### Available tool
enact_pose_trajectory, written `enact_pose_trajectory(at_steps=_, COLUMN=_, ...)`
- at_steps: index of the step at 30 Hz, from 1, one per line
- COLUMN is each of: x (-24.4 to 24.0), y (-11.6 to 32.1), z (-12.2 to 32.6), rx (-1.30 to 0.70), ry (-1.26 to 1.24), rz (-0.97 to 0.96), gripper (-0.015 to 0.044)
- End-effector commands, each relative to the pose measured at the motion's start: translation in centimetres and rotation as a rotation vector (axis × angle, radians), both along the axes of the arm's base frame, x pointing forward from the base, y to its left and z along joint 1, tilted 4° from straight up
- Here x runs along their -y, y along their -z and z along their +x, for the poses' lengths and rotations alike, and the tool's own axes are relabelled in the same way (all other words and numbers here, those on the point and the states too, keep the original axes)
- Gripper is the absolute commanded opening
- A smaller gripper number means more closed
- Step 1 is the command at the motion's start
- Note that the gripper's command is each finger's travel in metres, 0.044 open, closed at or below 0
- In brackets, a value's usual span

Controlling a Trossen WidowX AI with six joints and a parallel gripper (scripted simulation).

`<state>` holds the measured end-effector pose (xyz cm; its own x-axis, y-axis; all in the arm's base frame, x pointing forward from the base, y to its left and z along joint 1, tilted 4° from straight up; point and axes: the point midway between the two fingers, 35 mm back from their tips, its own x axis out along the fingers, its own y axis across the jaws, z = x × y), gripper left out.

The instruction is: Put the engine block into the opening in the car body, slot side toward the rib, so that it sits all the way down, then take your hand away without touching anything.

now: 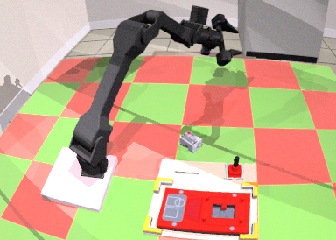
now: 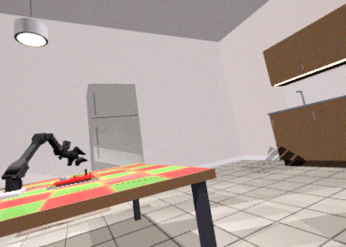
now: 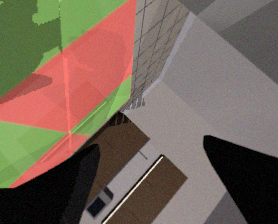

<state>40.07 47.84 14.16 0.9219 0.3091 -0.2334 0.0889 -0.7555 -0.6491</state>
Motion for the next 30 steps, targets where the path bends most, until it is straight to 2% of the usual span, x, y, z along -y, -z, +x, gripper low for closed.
enact_pose_trajectory(at_steps=1, x=0.0, y=0.0, z=0.0, rx=0.0, ry=0.0, rz=0.0, gripper=0.0426)
enact_pose_trajectory(at_steps=4, x=1.1, y=0.0, z=0.5, rx=-0.029, ry=0.003, rz=-0.022, gripper=0.044)
enact_pose_trajectory(at_steps=16, x=11.0, y=0.9, z=2.0, rx=-0.299, ry=0.044, rz=-0.166, gripper=0.044)
enact_pose_trajectory(at_steps=30, x=23.7, y=2.1, z=-1.9, rx=-0.684, ry=0.139, rz=-0.249, gripper=0.044)
